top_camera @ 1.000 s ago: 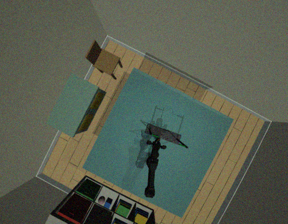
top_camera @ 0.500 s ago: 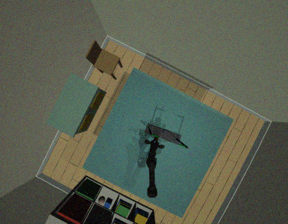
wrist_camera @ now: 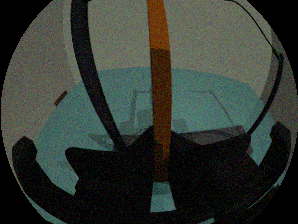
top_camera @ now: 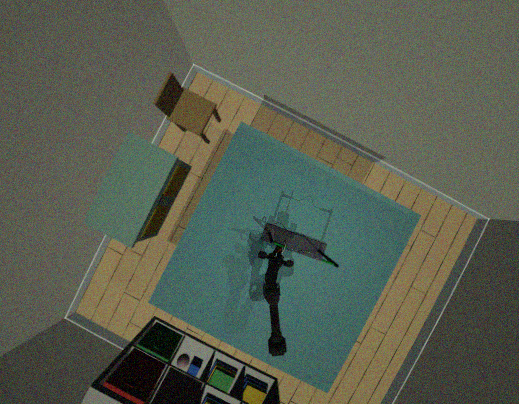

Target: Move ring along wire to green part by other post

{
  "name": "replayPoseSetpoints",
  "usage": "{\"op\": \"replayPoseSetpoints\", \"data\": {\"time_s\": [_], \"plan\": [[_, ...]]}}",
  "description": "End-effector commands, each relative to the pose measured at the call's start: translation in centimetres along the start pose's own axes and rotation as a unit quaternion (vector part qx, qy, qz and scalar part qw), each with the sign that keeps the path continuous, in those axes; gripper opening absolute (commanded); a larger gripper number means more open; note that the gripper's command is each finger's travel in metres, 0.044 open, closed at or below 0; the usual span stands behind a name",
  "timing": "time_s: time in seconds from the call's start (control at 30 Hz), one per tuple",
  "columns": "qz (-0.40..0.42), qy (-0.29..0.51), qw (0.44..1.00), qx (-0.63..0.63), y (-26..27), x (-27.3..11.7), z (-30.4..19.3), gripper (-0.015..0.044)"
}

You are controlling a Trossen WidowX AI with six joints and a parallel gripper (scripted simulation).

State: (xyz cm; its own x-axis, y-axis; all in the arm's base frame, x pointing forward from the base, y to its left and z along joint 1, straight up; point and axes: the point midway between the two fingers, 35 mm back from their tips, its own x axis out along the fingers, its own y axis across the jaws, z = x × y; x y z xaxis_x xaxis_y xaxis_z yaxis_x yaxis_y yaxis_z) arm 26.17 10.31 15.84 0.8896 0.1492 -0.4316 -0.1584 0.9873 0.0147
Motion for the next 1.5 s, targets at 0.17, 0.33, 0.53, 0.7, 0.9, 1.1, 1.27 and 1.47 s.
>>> {"op": "replayPoseSetpoints", "data": {"time_s": [0.17, 0.33, 0.53, 0.7, 0.9, 1.1, 1.27, 1.47], "plan": [[-0.001, 0.000, 1.000, 0.003, 0.5, 0.3, -0.4, -0.0150], [-0.001, 0.000, 1.000, 0.003, 0.5, 0.6, -1.0, -0.0150], [-0.001, 0.000, 1.000, 0.003, 0.5, 1.0, -1.9, -0.0150], [-0.001, 0.000, 1.000, 0.003, 0.5, 1.1, -2.0, -0.0150], [-0.001, 0.000, 1.000, 0.003, 0.5, 1.1, -2.0, -0.0150], [-0.001, 0.000, 1.000, 0.003, 0.5, 1.1, -2.0, -0.0150], [0.001, 0.000, 1.000, 0.000, 0.6, 1.0, -1.9, -0.0124], [0.001, 0.000, 1.000, 0.000, 0.6, 1.0, -1.9, 0.0034]]}}
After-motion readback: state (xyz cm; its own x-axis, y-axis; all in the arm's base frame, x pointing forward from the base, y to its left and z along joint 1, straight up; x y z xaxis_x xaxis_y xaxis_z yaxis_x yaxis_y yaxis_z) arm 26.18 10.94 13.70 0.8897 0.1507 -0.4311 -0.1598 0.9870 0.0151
